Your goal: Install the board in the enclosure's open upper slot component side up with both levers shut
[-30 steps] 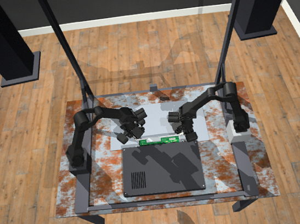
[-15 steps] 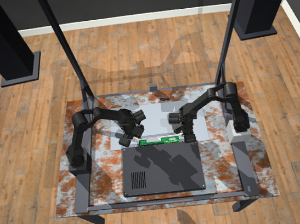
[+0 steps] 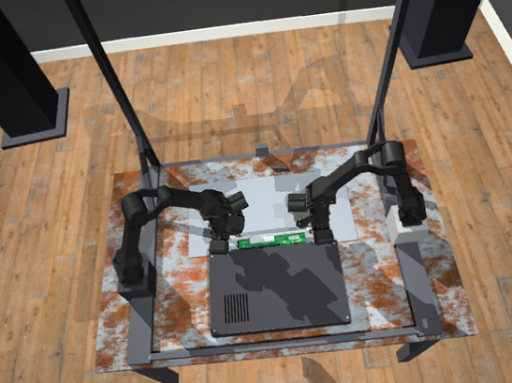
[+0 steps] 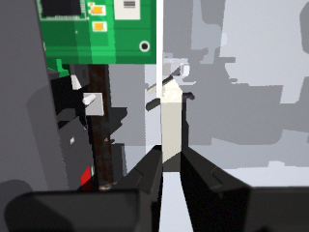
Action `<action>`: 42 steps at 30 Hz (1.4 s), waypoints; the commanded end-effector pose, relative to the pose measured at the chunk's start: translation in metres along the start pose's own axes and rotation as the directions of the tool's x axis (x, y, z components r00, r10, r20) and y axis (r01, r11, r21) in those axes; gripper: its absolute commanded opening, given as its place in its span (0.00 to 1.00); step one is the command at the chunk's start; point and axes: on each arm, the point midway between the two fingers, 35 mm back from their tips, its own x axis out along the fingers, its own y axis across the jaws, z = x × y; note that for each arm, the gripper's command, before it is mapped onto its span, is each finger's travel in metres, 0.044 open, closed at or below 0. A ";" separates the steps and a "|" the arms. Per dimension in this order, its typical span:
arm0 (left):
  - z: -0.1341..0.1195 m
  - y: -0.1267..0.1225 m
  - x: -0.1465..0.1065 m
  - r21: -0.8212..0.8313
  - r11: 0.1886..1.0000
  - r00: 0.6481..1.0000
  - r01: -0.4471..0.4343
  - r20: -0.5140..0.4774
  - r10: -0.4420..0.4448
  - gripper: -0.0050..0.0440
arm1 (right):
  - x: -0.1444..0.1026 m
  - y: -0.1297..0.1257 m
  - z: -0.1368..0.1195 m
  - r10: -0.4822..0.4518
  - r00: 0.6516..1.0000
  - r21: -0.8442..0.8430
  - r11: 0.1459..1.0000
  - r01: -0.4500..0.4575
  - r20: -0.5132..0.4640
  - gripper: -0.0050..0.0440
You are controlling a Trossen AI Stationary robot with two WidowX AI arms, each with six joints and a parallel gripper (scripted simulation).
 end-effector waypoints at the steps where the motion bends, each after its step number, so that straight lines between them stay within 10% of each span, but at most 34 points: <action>1: 0.005 0.000 -0.006 0.000 1.000 1.000 0.003 0.029 -0.003 0.12 | -0.010 -0.002 0.004 0.020 0.999 -0.078 0.997 -0.017 0.032 0.12; 42: 0.007 0.034 -0.008 -0.003 1.000 1.000 -0.003 0.031 0.003 0.12 | -0.008 -0.032 0.009 0.014 1.000 -0.090 0.996 -0.012 0.027 0.12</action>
